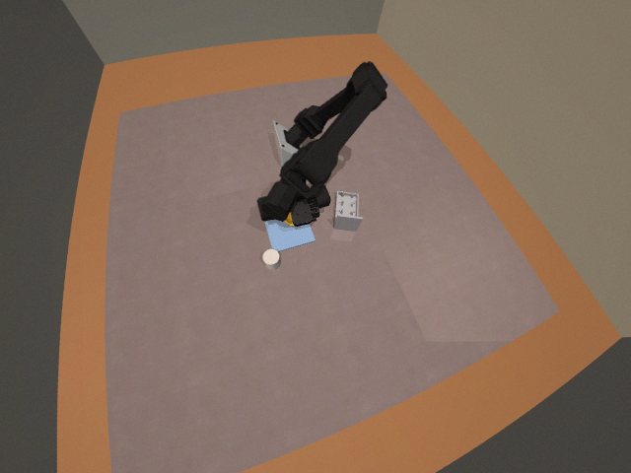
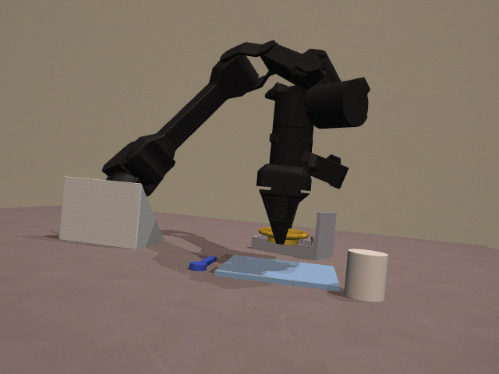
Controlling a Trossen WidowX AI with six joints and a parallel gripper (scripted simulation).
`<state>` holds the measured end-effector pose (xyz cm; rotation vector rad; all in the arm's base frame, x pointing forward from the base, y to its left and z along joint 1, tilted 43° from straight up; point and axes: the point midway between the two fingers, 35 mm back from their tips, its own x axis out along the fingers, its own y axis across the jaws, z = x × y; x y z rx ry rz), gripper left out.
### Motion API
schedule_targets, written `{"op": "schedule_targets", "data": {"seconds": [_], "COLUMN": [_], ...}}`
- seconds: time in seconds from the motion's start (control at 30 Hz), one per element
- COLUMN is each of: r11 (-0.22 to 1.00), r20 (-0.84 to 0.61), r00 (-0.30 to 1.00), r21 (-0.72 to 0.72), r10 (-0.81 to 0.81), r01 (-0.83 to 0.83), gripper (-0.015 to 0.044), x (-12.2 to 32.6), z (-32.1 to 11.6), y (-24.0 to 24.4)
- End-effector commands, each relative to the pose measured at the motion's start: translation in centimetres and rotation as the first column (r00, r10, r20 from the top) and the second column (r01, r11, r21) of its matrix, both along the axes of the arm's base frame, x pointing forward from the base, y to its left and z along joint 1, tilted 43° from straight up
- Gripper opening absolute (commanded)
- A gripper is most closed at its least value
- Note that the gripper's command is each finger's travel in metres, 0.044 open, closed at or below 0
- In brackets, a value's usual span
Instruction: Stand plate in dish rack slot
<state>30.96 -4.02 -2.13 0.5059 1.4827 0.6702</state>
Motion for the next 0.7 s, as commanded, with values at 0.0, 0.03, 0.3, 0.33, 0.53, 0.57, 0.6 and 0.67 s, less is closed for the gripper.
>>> {"op": "schedule_targets", "data": {"seconds": [0.0,0.03,0.3,0.33,0.53,0.57,0.6,0.67], "r11": [1.000,1.000,1.000,1.000,1.000,1.000,1.000,1.000], "r20": [0.009,0.009,0.008,0.008,0.008,0.008,0.008,0.008], "r00": [1.000,1.000,1.000,1.000,1.000,1.000,1.000,1.000], "r21": [-0.009,-0.010,-0.010,-0.010,-0.009,-0.008,-0.008,-0.007], "r10": [0.001,0.001,0.001,0.001,0.002,0.002,0.002,0.003], "r01": [-0.001,-0.001,-0.001,-0.001,-0.002,-0.002,-0.002,-0.003], "gripper": [0.0000,0.0000,0.0000,0.0000,0.0000,0.0000,0.0000,0.0000], "x": [0.4,0.5,0.7,0.7,0.7,0.7,0.7,0.7], "z": [1.2,1.5,4.1,4.4,6.2,6.5,6.8,7.3], "y": [-1.5,-1.8,-4.2,-4.5,-6.1,-6.4,-6.6,-7.1]}}
